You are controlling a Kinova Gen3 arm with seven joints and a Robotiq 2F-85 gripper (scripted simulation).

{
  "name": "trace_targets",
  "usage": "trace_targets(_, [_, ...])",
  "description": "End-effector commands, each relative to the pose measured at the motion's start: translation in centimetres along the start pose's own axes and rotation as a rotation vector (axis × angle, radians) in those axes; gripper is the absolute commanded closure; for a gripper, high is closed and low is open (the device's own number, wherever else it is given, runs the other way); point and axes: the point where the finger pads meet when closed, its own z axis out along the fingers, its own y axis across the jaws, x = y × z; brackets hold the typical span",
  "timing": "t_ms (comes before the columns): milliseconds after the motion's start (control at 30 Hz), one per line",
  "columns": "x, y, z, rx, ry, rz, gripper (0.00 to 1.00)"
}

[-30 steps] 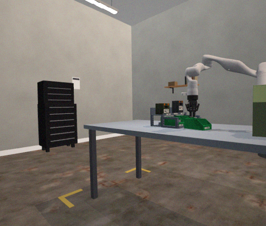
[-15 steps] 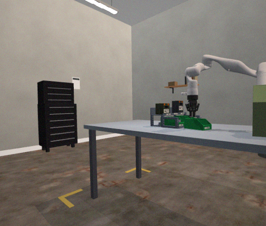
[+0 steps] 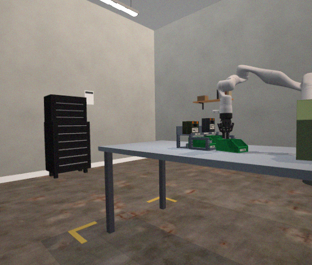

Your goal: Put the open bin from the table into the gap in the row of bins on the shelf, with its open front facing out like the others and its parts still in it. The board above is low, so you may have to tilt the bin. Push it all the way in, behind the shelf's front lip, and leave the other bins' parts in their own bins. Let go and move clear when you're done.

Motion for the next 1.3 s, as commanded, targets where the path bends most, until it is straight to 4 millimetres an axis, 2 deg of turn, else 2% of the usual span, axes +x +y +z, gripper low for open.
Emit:
trace_targets(0, [0.0,-0.1,-0.1,0.001,0.001,0.000,0.65])
trace_targets(167, [0.0,-0.1,0.9,0.001,0.001,0.000,0.65])
trace_targets(567, [0.0,-0.1,0.9,0.001,0.001,0.000,0.65])
trace_targets(733, [0.0,-0.1,2.4,0.001,0.001,0.000,0.65])
trace_targets(1133, [0.0,-0.1,2.4,0.001,0.001,0.000,0.65])
trace_targets(1267, [0.0,-0.1,3.1,0.001,0.001,0.000,0.65])
